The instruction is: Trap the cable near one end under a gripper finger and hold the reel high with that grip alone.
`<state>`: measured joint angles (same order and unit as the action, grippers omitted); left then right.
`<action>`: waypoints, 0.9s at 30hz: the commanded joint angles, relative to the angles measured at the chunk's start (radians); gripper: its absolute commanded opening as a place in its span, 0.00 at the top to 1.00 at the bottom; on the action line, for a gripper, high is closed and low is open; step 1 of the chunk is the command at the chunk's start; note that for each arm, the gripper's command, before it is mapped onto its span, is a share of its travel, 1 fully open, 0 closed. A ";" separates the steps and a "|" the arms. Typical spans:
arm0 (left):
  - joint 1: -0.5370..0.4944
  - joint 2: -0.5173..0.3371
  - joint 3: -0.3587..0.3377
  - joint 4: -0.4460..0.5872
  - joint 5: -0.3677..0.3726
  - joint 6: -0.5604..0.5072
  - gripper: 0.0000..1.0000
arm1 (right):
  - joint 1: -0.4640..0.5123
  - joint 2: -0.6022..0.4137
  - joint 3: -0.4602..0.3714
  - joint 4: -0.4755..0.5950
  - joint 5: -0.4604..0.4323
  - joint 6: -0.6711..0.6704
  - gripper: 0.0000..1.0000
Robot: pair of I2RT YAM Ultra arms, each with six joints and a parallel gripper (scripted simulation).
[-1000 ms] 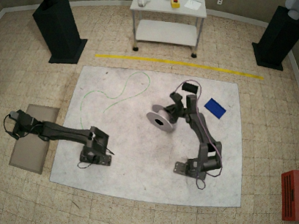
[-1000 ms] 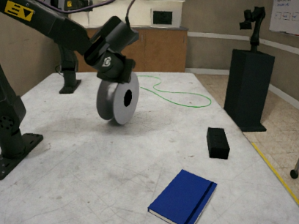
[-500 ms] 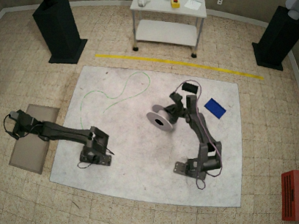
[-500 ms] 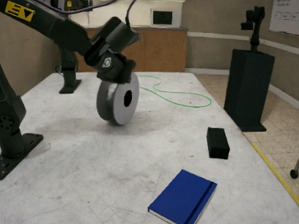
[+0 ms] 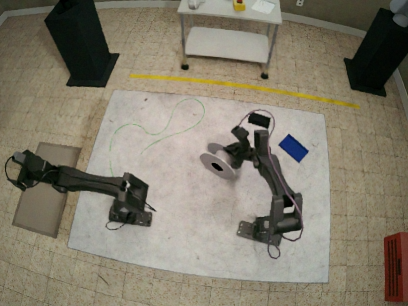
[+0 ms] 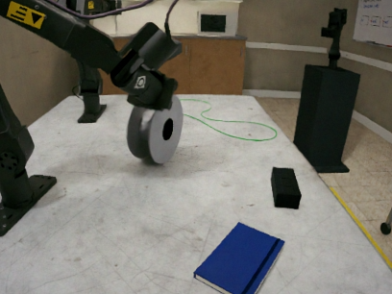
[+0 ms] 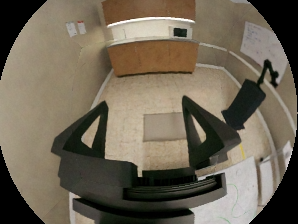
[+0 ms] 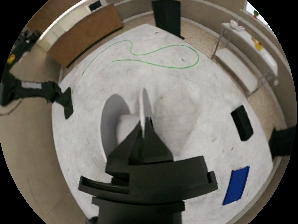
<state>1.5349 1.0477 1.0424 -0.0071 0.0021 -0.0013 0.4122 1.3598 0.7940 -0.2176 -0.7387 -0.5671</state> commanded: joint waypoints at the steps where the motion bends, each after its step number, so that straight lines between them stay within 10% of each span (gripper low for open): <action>1: -0.005 0.007 -0.001 0.015 -0.010 0.006 0.00 | 0.012 0.001 0.003 0.035 -0.018 0.005 1.00; 9: -0.005 0.007 -0.001 0.015 -0.010 0.006 0.00 | 0.012 0.001 0.003 0.035 -0.018 0.005 1.00; 27: -0.005 0.007 -0.001 0.015 -0.010 0.006 0.00 | 0.012 0.002 0.003 0.033 -0.018 0.003 0.60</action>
<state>1.5349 1.0477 1.0424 -0.0071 0.0021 -0.0013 0.4122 1.3598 0.7944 -0.1993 -0.7395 -0.5663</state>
